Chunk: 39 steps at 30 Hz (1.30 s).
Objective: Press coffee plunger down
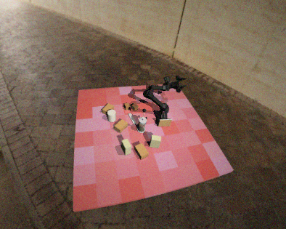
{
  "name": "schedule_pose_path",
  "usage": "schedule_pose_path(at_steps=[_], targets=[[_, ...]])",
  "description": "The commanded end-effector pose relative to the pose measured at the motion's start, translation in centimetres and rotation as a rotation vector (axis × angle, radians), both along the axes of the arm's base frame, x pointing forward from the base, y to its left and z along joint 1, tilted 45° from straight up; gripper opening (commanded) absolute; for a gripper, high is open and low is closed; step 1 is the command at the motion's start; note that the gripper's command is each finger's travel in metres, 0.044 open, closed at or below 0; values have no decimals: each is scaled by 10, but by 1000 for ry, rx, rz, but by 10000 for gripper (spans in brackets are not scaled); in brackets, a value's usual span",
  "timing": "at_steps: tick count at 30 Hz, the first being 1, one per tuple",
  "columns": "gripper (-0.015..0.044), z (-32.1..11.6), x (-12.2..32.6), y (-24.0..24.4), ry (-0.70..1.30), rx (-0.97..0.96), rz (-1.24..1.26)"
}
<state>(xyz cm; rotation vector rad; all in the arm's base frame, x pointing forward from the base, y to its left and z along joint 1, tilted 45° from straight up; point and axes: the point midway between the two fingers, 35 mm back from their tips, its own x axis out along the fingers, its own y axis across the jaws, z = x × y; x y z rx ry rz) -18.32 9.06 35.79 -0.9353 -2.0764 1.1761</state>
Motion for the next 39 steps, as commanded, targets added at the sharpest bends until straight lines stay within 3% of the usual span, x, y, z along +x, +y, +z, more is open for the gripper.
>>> schedule_pose_path(at_steps=[1,8,20,30,39], targets=[[426,0,-1,-2,3,-2,10],[440,12,-28,-49,46,-17,274],[440,-1,-38,-193,19,-153,922],[440,-19,27,-304,-70,-430,1406],[440,-40,132,-368,-276,-607,1793]])
